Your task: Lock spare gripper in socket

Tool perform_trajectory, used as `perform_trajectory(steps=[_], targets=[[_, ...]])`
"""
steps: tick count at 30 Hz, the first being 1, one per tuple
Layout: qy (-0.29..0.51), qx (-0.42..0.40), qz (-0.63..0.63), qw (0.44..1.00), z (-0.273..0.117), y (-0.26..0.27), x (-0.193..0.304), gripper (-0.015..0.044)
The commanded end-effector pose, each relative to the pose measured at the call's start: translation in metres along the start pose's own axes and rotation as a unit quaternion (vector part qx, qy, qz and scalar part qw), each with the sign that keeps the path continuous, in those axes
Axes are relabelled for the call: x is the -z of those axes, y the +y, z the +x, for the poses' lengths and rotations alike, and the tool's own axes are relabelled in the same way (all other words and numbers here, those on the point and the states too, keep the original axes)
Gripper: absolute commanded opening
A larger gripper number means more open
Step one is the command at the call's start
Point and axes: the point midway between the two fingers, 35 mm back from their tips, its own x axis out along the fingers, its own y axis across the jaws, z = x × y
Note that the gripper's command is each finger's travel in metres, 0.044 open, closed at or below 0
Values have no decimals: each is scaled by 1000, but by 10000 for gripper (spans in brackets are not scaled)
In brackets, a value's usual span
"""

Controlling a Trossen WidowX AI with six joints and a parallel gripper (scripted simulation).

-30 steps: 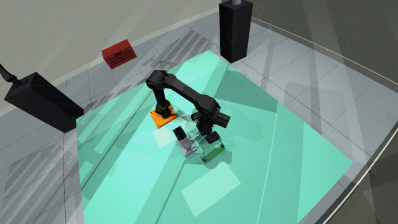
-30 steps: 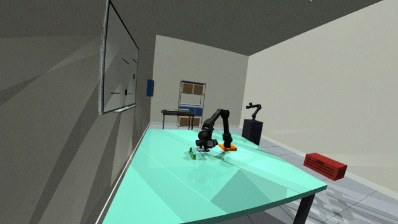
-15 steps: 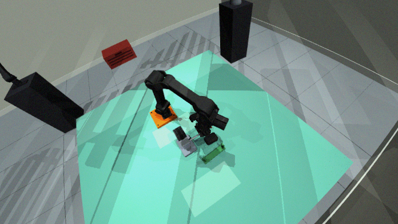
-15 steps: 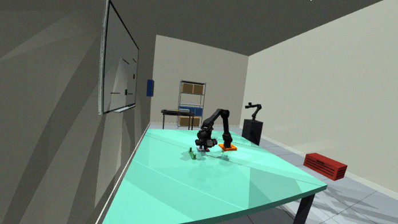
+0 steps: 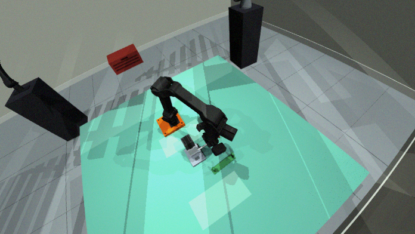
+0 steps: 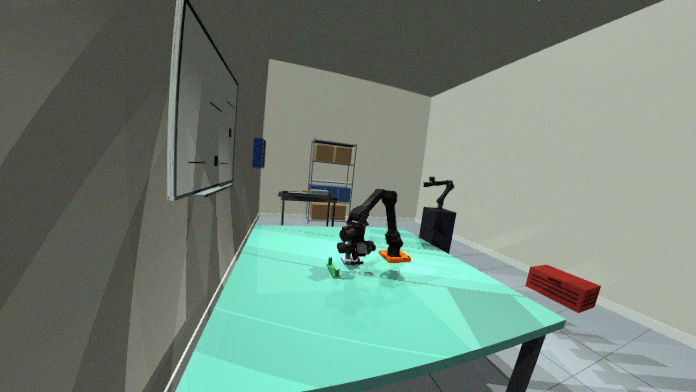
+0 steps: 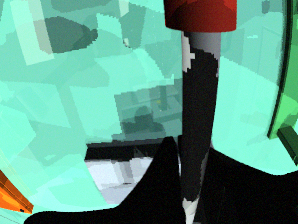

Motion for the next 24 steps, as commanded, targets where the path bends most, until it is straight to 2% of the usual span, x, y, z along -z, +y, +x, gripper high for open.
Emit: perform_trajectory(steps=[1, 24], targets=[[-3, 2, 0, 1000, -1, -1, 3, 0], [-3, -5, -2, 1000, 3, -1, 18, 0]])
